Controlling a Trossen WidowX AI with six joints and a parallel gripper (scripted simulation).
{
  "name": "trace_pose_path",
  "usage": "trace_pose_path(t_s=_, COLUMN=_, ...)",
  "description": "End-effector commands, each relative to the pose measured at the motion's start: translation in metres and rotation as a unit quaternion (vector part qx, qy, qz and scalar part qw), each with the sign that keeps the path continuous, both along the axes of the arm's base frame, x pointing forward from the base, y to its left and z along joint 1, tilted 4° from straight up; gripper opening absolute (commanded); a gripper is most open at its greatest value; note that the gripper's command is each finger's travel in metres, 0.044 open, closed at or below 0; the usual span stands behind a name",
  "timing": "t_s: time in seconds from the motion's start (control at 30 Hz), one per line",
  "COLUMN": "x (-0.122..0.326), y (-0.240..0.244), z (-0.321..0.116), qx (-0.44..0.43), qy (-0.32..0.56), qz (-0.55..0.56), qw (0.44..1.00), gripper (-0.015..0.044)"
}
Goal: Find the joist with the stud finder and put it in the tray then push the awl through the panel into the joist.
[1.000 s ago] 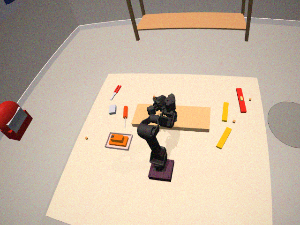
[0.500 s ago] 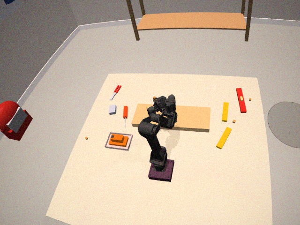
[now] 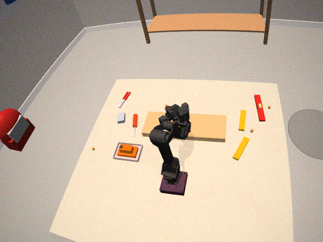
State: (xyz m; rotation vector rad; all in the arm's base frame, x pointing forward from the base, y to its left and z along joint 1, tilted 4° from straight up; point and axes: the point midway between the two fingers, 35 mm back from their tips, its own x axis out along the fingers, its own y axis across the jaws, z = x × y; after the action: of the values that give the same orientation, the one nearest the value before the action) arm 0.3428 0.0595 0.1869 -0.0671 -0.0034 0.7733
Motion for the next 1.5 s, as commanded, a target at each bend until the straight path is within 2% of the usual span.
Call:
trace_pose_path(t_s=0.0, x=0.0, y=0.001, z=-0.003, qx=-0.001, qy=-0.001, qz=0.002, qw=1.0, gripper=0.0)
trace_pose_path(t_s=1.07, x=0.001, y=0.001, z=-0.02, qx=-0.001, qy=-0.001, qz=0.002, qw=1.0, gripper=0.0)
trace_pose_path(t_s=1.47, x=0.003, y=0.001, z=-0.038, qx=-0.001, qy=-0.001, qz=0.002, qw=1.0, gripper=0.0)
